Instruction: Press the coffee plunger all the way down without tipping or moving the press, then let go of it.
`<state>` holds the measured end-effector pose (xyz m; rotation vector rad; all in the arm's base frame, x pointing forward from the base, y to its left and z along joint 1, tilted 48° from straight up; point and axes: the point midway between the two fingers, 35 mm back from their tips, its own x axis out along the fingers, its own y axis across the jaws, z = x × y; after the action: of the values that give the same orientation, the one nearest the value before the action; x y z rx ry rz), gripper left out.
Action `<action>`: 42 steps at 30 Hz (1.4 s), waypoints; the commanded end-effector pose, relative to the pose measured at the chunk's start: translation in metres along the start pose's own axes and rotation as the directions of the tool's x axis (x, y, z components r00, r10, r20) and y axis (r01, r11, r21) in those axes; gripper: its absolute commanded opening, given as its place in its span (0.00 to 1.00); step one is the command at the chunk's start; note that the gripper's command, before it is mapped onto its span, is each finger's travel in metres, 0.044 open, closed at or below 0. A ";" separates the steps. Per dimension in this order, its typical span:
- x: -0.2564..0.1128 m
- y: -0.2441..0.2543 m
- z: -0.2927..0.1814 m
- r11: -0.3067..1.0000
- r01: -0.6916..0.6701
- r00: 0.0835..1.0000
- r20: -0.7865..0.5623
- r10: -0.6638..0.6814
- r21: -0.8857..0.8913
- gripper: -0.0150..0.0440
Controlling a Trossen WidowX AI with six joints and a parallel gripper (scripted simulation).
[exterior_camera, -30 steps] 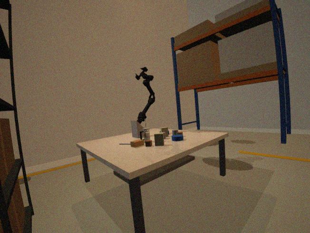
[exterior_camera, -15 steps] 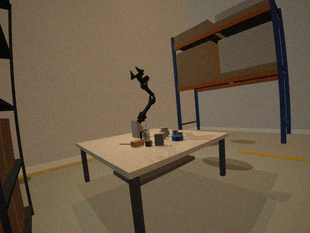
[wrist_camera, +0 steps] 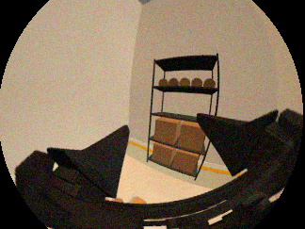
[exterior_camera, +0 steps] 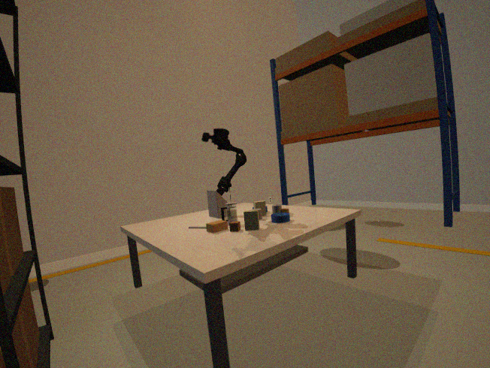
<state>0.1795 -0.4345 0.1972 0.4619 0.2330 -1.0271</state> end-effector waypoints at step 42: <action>-0.093 0.142 -0.270 0.728 -0.605 0.550 -0.491 0.675 0.322 1.00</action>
<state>0.2582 -0.1742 0.0378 0.8902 0.5076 -0.1220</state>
